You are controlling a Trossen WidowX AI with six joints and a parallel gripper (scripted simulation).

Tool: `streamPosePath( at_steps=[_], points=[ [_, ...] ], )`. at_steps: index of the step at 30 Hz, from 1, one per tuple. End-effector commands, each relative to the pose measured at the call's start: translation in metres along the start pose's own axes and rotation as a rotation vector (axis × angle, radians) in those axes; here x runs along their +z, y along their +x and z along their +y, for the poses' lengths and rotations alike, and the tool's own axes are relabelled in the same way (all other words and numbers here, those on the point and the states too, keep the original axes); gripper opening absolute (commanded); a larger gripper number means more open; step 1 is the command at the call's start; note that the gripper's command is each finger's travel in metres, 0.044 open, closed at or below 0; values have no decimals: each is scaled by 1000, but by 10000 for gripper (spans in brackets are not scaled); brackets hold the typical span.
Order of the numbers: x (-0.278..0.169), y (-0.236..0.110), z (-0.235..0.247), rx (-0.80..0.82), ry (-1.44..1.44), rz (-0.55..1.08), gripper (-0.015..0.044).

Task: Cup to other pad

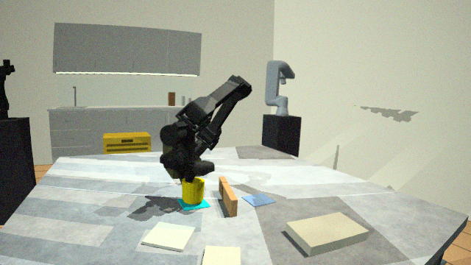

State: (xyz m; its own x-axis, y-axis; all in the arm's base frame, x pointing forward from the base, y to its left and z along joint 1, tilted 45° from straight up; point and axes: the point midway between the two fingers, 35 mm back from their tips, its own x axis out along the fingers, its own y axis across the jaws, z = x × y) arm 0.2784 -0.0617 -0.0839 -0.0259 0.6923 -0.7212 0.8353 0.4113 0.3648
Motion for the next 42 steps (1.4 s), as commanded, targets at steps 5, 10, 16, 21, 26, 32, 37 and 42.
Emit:
streamPosePath(
  at_steps=[5,10,16,21,26,32,37,42],
  points=[
    [0,-1,0,0,-1,-1,0],
    [0,-1,0,0,-1,-1,53],
    [0,-1,0,0,-1,-1,147],
    [0,-1,0,0,-1,-1,147],
    [1,-6,0,1,0,-1,147],
    [1,-16,0,1,1,-1,147],
    [1,-25,0,2,2,-1,147],
    [1,-33,0,2,3,0,147]
  ],
)
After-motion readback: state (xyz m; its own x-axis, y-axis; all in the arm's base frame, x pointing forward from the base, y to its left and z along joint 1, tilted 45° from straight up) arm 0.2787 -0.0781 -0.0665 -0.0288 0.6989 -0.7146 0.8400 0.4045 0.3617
